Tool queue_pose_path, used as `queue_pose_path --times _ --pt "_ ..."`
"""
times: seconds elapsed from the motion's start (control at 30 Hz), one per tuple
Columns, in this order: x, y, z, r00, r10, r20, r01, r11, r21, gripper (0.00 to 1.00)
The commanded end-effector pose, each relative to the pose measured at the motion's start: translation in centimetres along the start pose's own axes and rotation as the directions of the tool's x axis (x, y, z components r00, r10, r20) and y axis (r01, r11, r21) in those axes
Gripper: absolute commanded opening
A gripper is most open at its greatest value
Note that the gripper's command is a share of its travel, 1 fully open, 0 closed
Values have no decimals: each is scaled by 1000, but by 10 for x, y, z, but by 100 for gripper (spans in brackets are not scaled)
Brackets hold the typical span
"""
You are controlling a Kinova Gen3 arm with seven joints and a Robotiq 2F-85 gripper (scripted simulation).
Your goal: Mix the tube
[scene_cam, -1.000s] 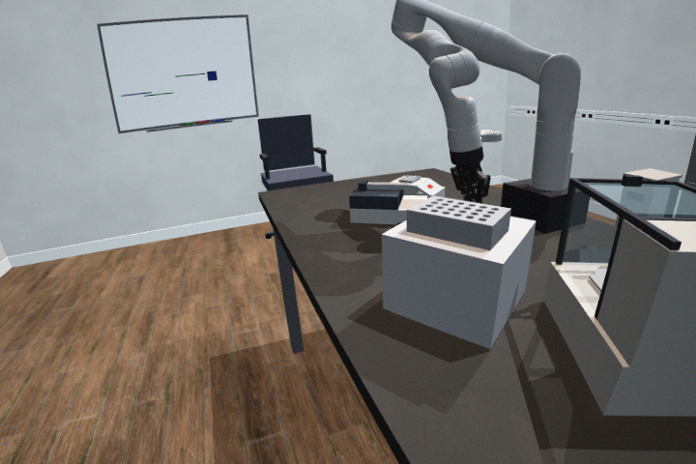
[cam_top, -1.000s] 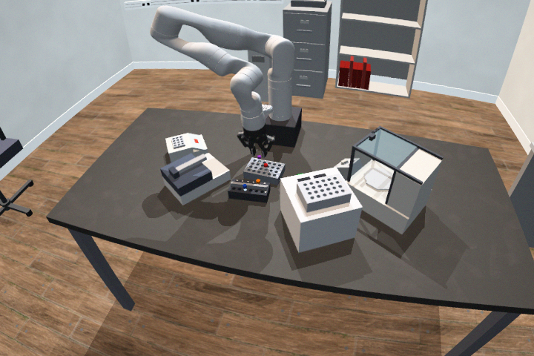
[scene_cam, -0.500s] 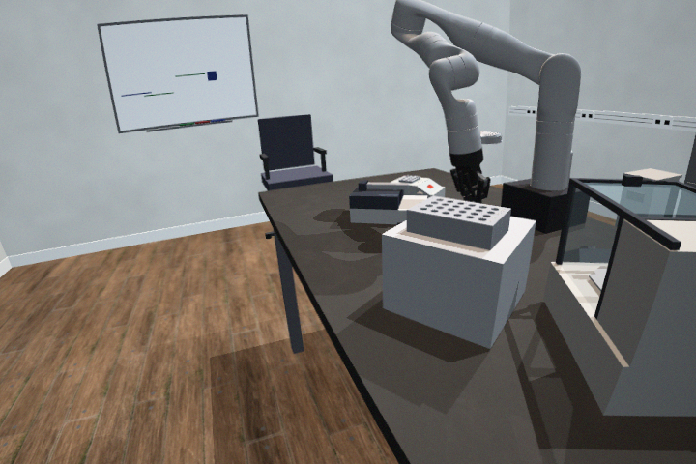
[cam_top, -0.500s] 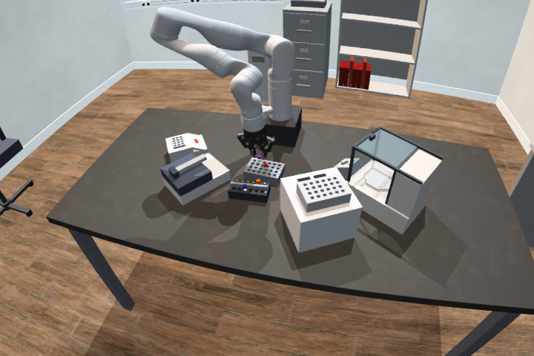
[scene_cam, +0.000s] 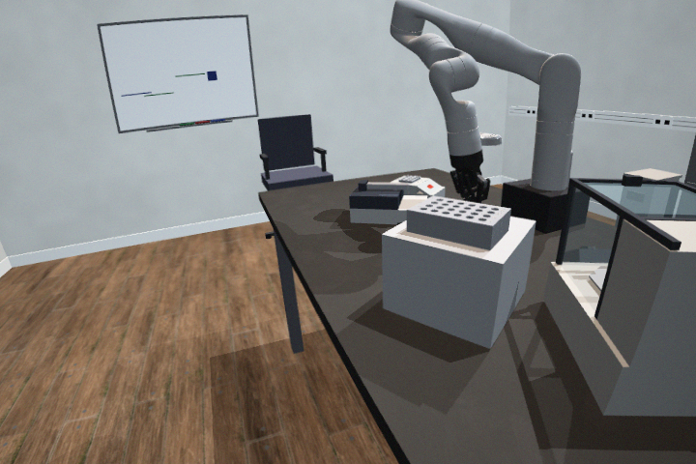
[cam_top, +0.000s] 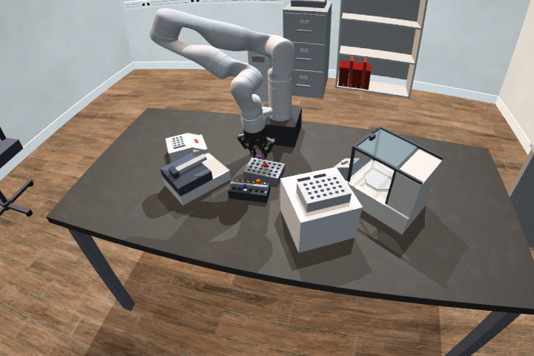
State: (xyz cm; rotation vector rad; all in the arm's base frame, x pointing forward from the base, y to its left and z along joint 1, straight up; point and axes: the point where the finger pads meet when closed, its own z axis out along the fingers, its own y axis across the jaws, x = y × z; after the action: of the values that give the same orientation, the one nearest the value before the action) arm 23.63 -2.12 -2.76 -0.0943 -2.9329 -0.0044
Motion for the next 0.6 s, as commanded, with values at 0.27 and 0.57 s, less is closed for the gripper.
queue_pose_path --times 0.27,0.57 --pt "0 0 -1 1000 0 1 0 1000 0 10" --pt "0 0 -1 1000 0 1 0 1000 0 10"
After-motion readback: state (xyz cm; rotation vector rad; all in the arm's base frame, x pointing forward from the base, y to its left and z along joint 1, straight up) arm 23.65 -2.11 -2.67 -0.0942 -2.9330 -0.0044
